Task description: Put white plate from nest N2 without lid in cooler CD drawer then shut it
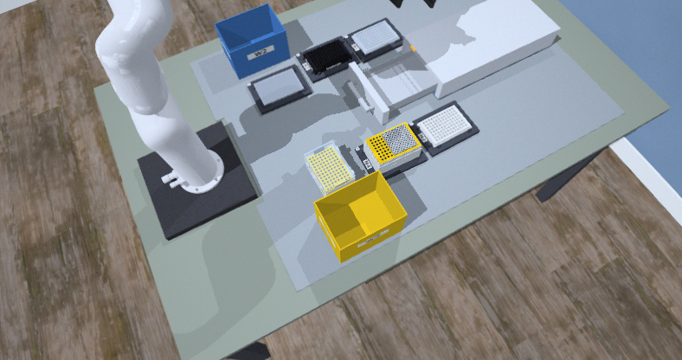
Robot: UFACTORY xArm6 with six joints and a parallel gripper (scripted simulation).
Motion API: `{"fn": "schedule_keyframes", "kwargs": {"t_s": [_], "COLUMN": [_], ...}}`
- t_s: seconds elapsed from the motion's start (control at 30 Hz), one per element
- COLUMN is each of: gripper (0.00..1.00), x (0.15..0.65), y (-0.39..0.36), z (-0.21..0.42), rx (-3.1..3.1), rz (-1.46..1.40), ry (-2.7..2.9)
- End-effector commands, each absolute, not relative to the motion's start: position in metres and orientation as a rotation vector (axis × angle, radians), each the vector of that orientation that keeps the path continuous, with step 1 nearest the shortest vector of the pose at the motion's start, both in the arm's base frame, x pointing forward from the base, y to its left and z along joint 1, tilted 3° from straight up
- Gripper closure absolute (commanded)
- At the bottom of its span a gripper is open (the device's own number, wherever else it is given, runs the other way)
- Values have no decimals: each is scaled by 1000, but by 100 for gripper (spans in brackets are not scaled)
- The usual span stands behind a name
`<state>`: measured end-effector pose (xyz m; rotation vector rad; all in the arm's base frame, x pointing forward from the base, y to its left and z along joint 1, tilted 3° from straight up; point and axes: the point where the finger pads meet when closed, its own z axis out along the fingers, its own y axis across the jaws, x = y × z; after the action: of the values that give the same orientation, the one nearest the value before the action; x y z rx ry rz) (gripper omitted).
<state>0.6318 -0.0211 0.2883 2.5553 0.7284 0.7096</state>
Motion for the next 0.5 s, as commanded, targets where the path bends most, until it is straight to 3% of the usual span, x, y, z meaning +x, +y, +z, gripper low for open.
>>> {"fn": "schedule_keyframes", "kwargs": {"t_s": [0.0,0.47], "gripper": [0,0], "x": [624,565], "y": [-24,-34], "z": [287,259], "rx": [2604,2810], "rz": [673,468], "ry": [672,416]}}
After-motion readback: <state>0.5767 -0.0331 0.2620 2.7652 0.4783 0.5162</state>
